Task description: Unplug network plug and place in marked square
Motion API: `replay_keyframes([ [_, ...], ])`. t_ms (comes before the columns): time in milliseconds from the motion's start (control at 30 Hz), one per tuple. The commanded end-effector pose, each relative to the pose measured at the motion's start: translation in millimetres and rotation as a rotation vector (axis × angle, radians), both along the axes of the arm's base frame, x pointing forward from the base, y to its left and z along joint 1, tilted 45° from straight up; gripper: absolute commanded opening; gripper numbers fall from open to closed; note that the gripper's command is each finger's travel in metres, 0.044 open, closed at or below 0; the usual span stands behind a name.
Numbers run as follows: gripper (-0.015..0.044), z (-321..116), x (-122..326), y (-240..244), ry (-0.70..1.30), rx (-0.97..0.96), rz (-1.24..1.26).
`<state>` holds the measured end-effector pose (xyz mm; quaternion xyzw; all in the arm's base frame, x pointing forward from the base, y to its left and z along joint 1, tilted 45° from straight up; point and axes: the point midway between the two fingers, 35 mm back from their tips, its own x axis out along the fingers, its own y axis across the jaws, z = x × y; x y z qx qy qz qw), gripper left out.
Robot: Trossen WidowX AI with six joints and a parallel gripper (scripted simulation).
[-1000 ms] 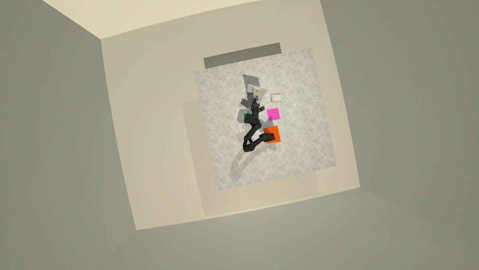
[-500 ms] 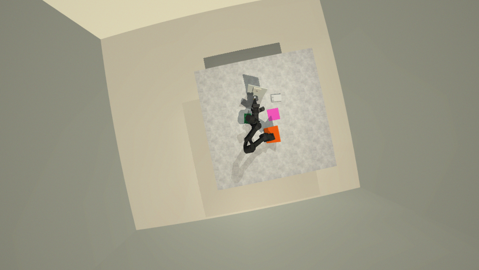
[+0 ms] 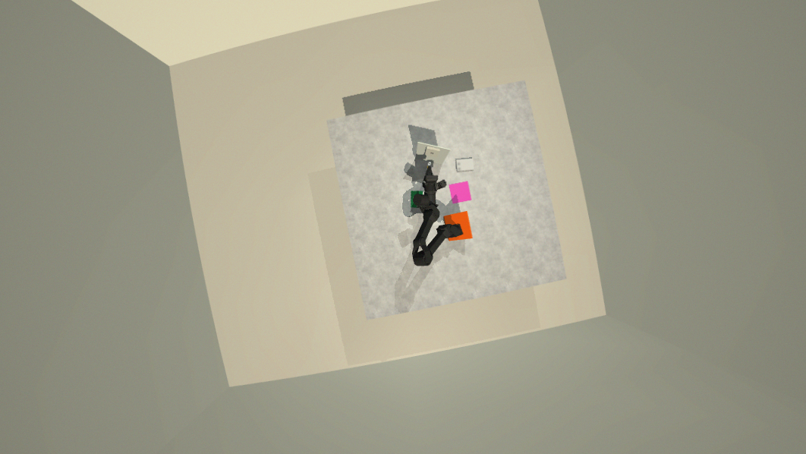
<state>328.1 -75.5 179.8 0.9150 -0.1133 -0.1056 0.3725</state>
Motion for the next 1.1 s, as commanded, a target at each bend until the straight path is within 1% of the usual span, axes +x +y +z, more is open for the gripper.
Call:
replay_keyframes([
  [0, 0.0, 10, -4, -5, -0.006, -0.005, 0.002],
  [267, 0.0, 22, -14, -13, -0.007, -0.005, 0.0],
  [400, 0.0, 19, -14, -15, 0.012, -0.015, 0.001],
  [567, 0.0, 3, -12, -22, 0.099, -0.059, 0.011],
  [967, 0.0, -50, -10, -42, 0.38, -0.195, 0.098],
  [1067, 0.0, -59, -10, -46, 0.419, -0.203, 0.107],
])
